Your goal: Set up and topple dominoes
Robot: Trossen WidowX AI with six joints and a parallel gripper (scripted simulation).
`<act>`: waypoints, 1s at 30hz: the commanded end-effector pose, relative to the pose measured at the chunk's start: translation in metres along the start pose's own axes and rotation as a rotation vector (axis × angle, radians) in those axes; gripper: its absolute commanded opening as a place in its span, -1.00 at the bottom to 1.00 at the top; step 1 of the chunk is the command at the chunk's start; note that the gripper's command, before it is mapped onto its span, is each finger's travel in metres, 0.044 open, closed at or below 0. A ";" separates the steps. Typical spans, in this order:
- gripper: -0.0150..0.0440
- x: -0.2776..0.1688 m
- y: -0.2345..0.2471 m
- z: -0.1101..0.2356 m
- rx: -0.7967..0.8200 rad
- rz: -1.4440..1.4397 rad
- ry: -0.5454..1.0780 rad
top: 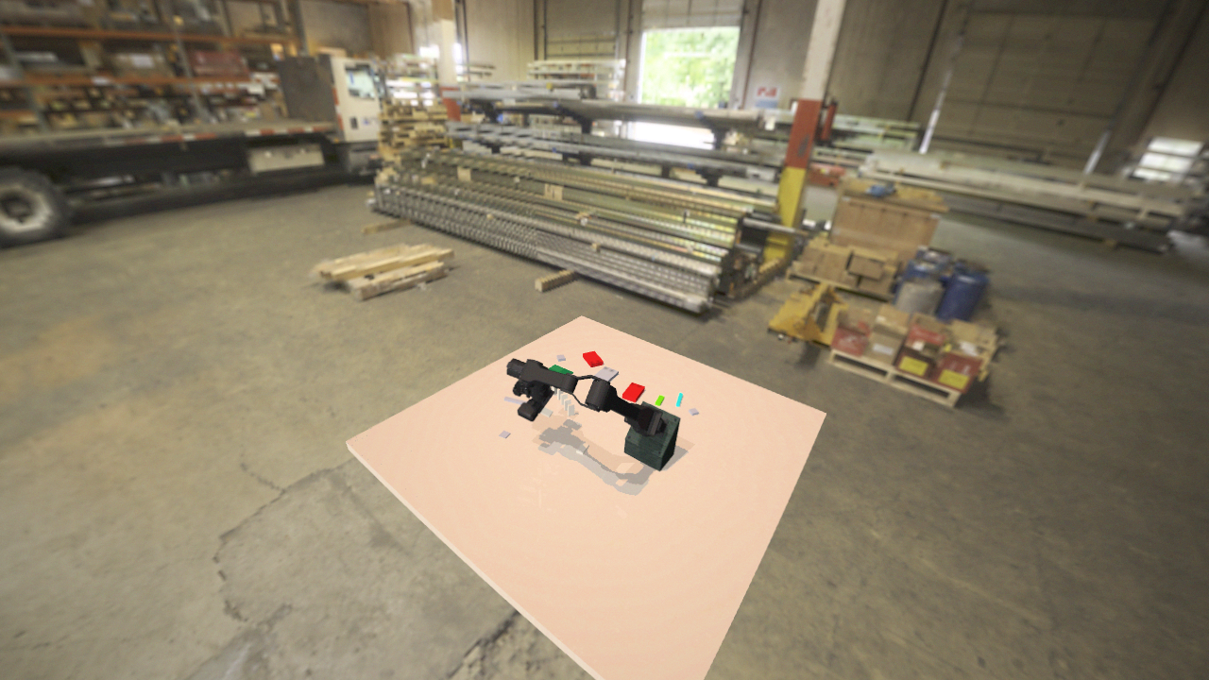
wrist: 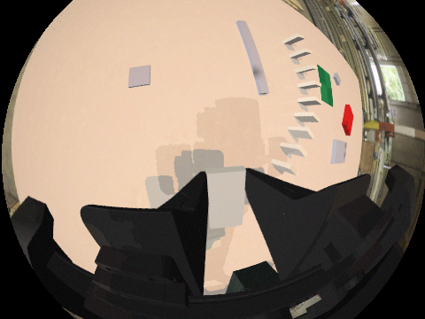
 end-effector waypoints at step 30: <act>-0.13 0.007 0.011 -0.051 -0.200 0.057 -0.572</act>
Point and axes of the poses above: the point midway between the two fingers, 35 mm back from their tips, its own z axis back along the fingers, its own y axis across the jaws, x = y × z, the point moved 2 cm from there along z, back along the fingers, and after that the axes turned 3 degrees about -z, right-handed, at the moved point
